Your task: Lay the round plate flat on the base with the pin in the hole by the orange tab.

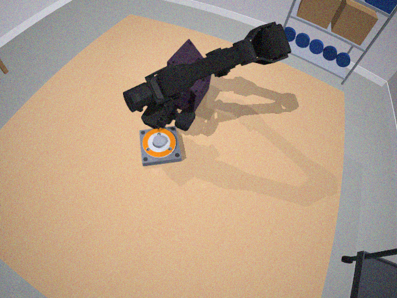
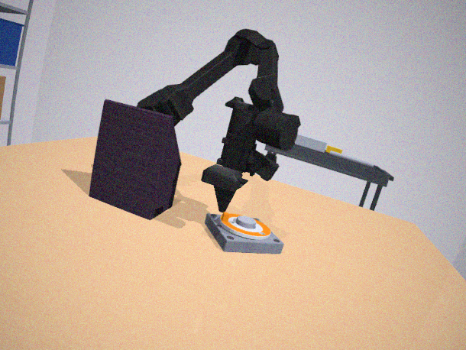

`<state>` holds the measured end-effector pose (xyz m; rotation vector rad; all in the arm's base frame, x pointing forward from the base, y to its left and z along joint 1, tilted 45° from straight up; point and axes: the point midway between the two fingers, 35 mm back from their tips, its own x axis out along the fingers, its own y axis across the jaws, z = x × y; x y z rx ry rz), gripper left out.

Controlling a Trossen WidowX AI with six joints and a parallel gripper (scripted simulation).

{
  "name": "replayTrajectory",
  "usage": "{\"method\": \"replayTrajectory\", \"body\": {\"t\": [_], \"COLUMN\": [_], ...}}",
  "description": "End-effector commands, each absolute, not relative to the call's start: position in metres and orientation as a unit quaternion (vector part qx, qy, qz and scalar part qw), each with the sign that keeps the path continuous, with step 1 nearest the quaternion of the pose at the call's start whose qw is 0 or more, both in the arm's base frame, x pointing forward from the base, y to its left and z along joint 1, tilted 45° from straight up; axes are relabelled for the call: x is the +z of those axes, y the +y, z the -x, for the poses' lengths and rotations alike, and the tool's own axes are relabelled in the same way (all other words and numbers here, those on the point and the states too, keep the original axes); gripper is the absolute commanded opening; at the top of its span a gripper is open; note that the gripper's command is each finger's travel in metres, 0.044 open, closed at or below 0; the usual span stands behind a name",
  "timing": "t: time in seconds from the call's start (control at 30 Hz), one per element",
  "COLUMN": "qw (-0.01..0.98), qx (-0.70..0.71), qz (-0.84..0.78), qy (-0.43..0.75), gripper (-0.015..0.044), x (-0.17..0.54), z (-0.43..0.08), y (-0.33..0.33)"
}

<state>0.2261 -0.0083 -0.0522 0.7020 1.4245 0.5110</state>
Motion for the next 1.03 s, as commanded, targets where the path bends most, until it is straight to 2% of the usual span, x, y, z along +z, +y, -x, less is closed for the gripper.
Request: {"method": "replayTrajectory", "body": {"t": [0.0,0.43,1.0], "qw": [0.673,0.673,0.672], "qx": [0.228,0.227,0.225], "qz": [-0.309,-0.308,-0.311], "qy": [0.633,0.633,0.633], "gripper": [0.0000,0.0000,0.0000], "x": [-0.054,-0.023,-0.029], "z": [-0.227,-0.221,-0.222], "y": [-0.010,-0.041,-0.035]}}
